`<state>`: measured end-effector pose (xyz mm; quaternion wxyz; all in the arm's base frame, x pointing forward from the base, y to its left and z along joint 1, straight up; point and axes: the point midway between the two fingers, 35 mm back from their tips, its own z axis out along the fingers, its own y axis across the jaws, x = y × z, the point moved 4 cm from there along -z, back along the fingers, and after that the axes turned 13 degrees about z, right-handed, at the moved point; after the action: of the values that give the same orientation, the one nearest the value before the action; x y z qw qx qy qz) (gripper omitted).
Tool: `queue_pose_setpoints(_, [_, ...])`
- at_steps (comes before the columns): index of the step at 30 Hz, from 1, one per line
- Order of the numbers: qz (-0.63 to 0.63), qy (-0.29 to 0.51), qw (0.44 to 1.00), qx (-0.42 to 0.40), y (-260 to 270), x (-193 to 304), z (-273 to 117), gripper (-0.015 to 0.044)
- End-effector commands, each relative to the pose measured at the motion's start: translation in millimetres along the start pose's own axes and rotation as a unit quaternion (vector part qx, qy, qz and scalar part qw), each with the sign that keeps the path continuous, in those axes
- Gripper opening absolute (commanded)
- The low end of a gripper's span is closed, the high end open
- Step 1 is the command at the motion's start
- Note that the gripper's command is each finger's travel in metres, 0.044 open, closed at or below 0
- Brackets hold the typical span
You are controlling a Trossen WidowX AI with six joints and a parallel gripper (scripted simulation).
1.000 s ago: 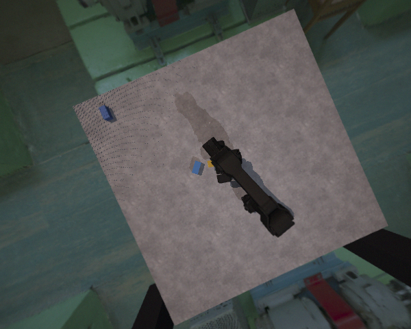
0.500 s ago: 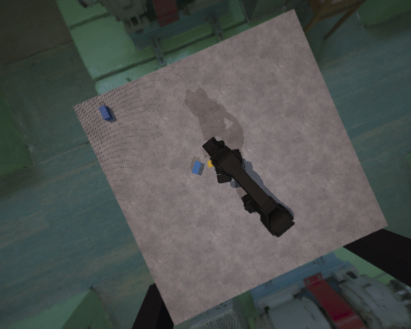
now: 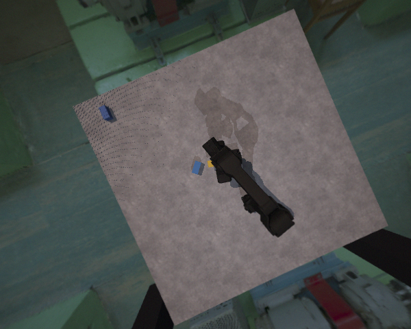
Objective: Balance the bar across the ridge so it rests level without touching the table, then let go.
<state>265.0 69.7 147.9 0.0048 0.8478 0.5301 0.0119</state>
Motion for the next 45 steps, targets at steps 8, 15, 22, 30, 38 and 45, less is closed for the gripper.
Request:
queue_pose_setpoints(8, [0.0,0.0,1.0,0.0,0.2,0.2,-1.8,0.044])
queue_pose_setpoints(15, [0.0,0.0,1.0,0.0,3.2,2.6,-73.1,0.044])
queue_pose_setpoints(22, [0.0,0.0,1.0,0.0,0.3,0.0,-100.0,0.044])
queue_pose_setpoints(30, [0.0,0.0,1.0,0.0,0.3,0.0,-100.0,0.044])
queue_pose_setpoints(38, [0.0,0.0,1.0,0.0,0.3,0.0,-100.0,0.044])
queue_pose_setpoints(45, [0.0,0.0,1.0,0.0,0.3,0.0,-100.0,0.044])
